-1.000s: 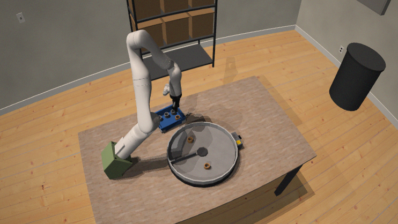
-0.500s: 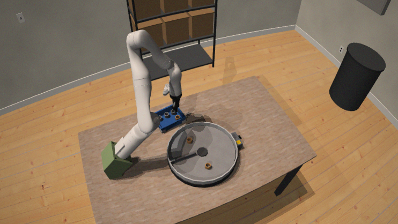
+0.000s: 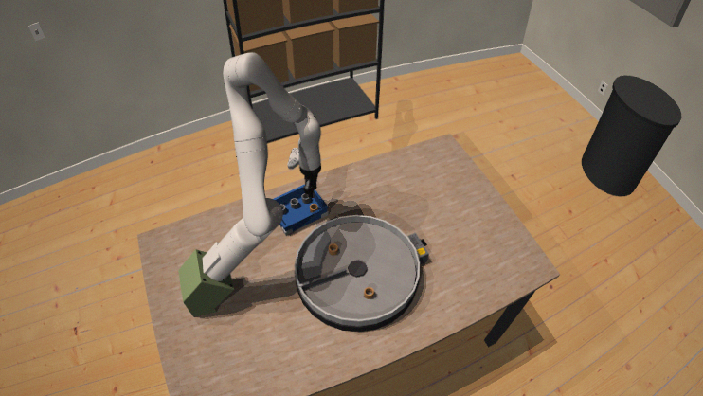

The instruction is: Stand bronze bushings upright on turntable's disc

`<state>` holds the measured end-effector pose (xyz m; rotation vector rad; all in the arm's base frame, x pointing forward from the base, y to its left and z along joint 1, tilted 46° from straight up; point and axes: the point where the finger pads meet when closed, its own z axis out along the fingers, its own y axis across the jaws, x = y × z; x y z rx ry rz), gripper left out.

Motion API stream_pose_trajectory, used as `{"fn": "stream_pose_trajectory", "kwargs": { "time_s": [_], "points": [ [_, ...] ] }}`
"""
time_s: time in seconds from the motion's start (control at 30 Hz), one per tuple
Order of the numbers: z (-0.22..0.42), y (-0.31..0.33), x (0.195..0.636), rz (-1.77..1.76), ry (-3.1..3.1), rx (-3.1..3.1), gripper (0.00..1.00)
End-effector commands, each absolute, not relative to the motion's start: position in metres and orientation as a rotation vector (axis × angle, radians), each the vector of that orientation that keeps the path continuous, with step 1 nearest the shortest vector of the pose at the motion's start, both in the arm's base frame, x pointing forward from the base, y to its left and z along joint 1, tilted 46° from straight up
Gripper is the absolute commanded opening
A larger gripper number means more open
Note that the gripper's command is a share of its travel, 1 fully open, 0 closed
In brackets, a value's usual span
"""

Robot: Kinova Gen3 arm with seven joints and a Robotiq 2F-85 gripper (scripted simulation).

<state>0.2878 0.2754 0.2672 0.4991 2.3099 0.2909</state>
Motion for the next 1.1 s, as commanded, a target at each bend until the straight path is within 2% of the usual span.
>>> {"fn": "stream_pose_trajectory", "kwargs": {
  "time_s": [0.0,0.53,1.07],
  "points": [
    [0.267,0.276,0.288,0.292,2.310,0.499,0.39],
    [0.230,0.279,0.326,0.292,2.310,0.499,0.39],
    [0.227,0.279,0.329,0.292,2.310,0.499,0.39]
  ]
}}
